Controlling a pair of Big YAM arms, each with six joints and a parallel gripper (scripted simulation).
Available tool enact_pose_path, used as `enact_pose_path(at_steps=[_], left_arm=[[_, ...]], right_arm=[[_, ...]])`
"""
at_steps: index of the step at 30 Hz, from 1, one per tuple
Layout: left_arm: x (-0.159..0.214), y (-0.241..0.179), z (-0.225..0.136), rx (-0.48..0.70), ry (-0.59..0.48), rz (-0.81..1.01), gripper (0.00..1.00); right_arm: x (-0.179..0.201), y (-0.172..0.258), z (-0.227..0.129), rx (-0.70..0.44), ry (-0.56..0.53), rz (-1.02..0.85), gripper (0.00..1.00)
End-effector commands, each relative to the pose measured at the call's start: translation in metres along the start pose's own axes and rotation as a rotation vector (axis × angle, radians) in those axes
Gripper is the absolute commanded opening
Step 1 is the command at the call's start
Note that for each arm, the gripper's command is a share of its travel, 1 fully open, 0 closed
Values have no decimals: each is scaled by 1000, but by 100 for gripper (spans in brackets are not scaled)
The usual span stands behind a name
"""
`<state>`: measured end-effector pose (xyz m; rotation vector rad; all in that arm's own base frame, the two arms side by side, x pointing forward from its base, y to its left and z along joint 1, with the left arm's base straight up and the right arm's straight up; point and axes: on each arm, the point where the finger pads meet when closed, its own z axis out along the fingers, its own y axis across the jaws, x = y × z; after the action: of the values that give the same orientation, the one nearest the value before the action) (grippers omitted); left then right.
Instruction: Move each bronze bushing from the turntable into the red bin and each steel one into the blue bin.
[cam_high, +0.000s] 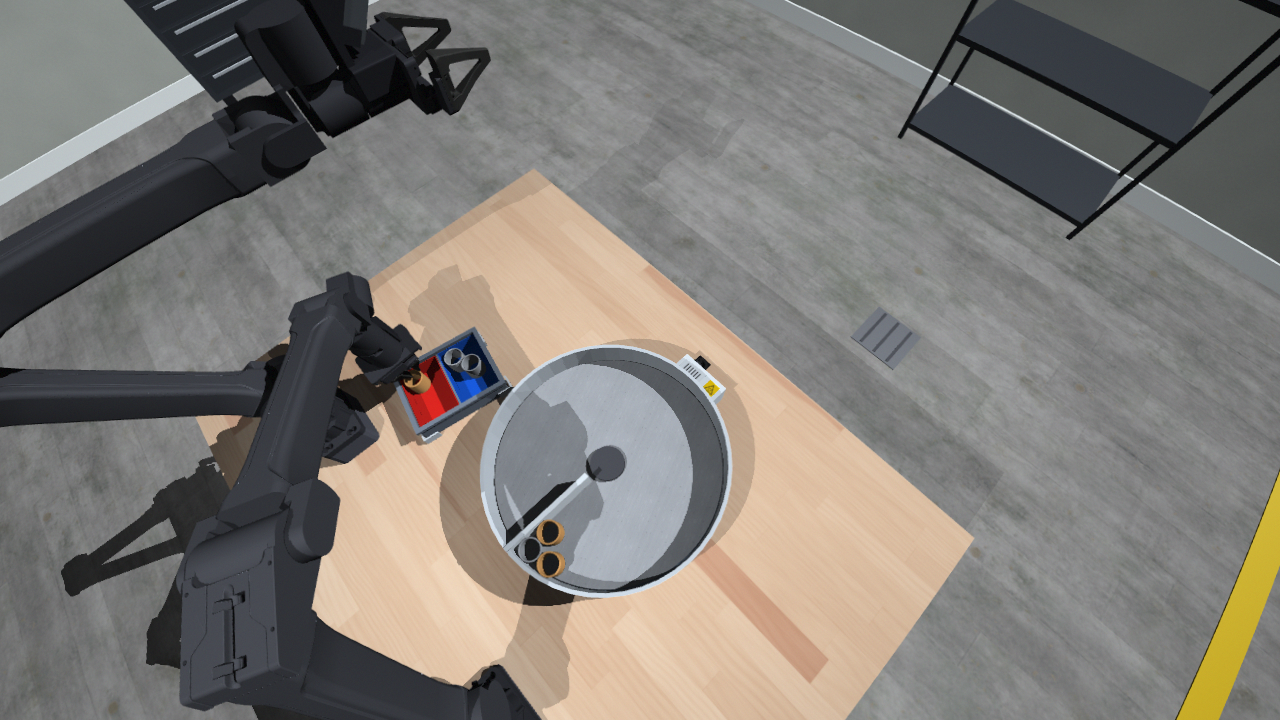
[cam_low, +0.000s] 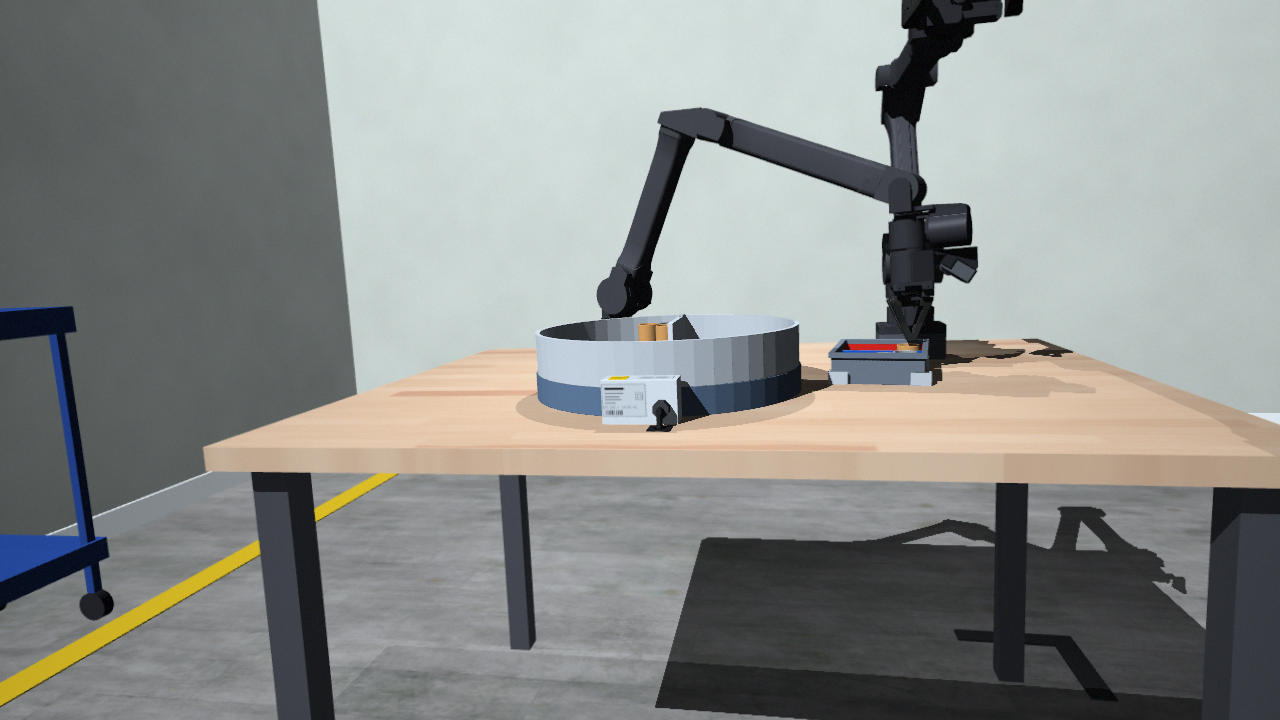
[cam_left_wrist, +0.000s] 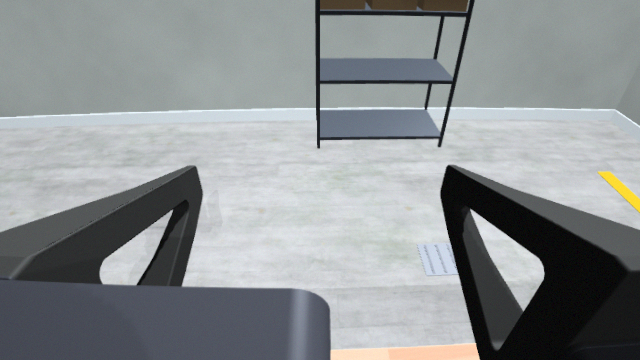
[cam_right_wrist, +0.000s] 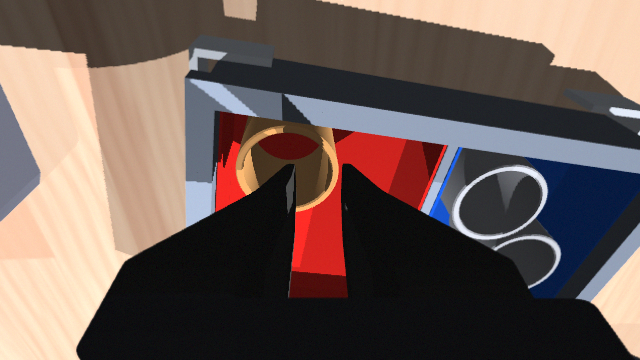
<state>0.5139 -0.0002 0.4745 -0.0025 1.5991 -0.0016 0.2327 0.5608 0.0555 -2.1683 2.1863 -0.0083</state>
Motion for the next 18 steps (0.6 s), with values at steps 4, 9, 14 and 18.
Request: enact_pose_path(at_steps=[4,9,14,18], left_arm=[[-33,0,3,1,-55,3,100],[-33,0,3,1,-55,3,100],[-33,0,3,1,-55,3,100],[-33,0,3,1,-55,3,100]], right_arm=[[-26,-2,-32,21,-63,6,18],[-26,-5,-59,30,-87,8,18],[-16,-5,-62,24,-67,22,29],[11,-25,-70,31,-82,104,75]])
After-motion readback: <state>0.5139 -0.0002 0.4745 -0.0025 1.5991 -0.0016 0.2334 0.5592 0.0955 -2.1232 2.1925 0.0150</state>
